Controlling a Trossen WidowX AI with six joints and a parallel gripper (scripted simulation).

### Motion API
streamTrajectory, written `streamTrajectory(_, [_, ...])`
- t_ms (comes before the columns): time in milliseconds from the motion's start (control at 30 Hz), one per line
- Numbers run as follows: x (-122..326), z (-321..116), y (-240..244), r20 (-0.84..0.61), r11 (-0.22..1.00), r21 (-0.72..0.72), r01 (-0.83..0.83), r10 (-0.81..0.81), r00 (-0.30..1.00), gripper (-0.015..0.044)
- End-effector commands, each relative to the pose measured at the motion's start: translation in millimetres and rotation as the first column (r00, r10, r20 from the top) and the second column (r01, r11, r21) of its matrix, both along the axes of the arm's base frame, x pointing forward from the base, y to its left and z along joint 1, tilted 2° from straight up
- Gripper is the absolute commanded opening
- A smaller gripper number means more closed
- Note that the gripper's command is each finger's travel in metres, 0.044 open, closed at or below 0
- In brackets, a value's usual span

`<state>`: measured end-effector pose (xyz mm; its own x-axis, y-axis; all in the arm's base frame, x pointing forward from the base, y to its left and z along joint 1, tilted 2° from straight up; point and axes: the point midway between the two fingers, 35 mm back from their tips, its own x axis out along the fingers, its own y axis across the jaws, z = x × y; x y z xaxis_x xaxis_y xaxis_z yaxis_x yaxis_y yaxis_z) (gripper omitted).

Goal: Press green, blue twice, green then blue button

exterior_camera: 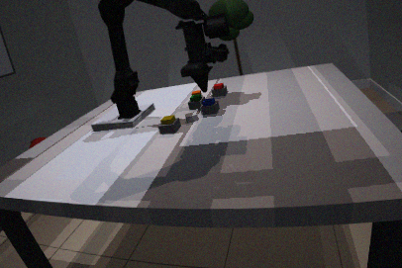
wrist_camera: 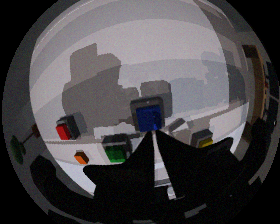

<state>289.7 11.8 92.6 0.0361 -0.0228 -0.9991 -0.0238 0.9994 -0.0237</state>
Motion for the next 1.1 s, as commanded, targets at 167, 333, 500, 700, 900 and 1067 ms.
streamTrajectory(167, [-1,59,2,0.019,1.000,0.004,-0.004,0.004,1.000,0.0020])
streamTrajectory(333, [-12,58,18,0.018,1.000,0.006,-0.004,0.004,1.000,0.0020])
streamTrajectory(500, [-58,55,65,0.014,1.000,0.010,-0.004,0.004,1.000,0.0020])
streamTrajectory(700, [-65,54,69,0.014,1.000,0.011,-0.004,0.004,1.000,0.0020])
streamTrajectory(900, [-61,10,69,0.014,1.000,0.010,-0.004,0.004,1.000,0.0020])
streamTrajectory(1067, [-62,-8,68,0.014,1.000,0.010,-0.004,0.004,1.000,0.0020])
